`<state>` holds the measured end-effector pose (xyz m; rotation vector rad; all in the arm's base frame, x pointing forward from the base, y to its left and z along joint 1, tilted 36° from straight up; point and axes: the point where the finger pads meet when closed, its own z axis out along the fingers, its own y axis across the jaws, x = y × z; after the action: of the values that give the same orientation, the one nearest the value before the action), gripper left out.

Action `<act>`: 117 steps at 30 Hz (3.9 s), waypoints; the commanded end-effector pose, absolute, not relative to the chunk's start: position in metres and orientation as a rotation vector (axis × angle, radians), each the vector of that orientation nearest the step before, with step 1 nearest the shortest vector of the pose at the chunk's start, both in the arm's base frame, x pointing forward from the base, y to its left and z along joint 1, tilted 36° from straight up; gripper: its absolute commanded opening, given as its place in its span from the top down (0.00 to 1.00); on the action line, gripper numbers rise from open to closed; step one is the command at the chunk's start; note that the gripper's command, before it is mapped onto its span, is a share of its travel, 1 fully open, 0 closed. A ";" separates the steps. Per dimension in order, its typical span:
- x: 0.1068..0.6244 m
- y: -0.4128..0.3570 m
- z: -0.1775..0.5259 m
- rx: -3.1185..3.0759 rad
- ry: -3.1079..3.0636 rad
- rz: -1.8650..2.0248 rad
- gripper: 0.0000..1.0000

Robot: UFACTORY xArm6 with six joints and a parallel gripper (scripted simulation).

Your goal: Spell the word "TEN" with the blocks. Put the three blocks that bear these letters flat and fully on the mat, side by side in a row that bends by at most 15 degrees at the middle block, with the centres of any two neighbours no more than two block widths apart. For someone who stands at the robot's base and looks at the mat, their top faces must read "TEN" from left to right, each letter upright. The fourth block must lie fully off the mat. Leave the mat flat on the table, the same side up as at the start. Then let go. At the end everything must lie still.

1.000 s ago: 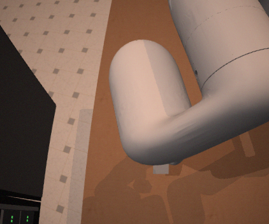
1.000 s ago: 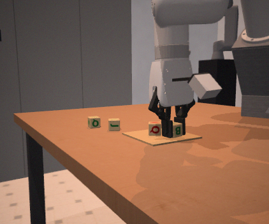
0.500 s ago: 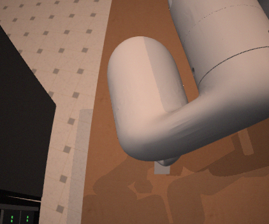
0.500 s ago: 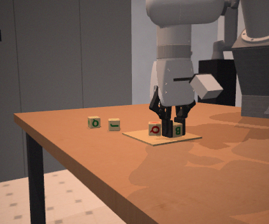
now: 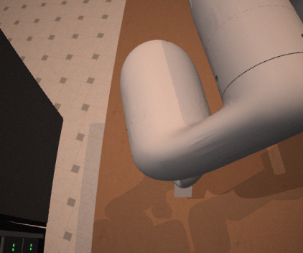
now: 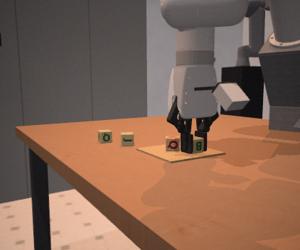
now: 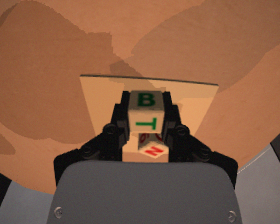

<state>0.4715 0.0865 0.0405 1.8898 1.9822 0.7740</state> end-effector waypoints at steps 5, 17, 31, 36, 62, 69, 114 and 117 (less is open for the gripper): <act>0.472 0.087 0.041 1.888 1.980 0.775 0.73; 0.472 0.087 0.041 1.888 1.980 0.775 0.73; 0.472 0.087 0.041 1.888 1.980 0.775 0.73; 0.473 0.088 0.040 1.888 1.980 0.775 0.73; 0.474 0.088 0.038 1.888 1.980 0.775 0.73; 0.474 0.088 0.038 1.888 1.980 0.775 0.73; 0.472 0.087 0.041 1.888 1.980 0.775 0.53; 0.467 0.086 0.049 1.888 1.980 0.775 0.53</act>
<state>0.4720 0.0874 0.0391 1.8888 1.9810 0.7733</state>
